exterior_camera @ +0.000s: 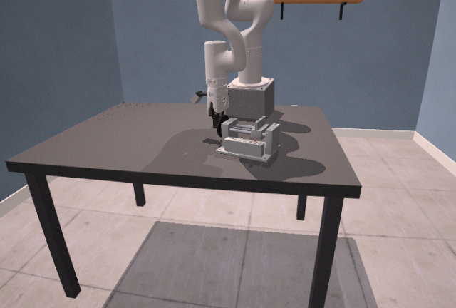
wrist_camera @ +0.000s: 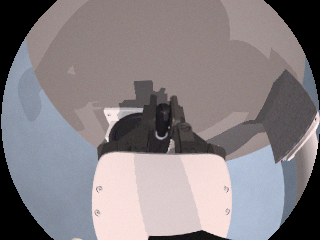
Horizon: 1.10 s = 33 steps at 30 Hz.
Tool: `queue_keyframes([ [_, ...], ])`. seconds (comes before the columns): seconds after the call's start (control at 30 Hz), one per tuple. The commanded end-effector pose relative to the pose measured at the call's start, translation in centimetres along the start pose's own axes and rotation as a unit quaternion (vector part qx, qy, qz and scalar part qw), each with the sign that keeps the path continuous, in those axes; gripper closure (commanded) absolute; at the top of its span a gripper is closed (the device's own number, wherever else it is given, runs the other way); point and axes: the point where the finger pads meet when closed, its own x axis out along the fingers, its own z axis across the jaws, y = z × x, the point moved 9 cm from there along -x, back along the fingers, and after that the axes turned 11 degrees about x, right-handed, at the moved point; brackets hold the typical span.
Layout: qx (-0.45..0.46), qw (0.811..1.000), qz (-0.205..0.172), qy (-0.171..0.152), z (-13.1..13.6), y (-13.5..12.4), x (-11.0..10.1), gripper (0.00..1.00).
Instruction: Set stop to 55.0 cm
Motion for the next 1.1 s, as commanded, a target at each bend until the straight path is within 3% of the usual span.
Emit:
queue_keyframes([
  [0.0, 0.0, 1.0, 0.0, 0.0, -0.3, -0.1, 1.0, 0.94],
  [0.6, 0.0, 1.0, 0.0, 0.0, -2.6, -0.5, 2.8, 0.94],
  [1.07, 0.0, 1.0, 0.0, 0.0, -5.1, -1.0, 2.1, 0.94],
])
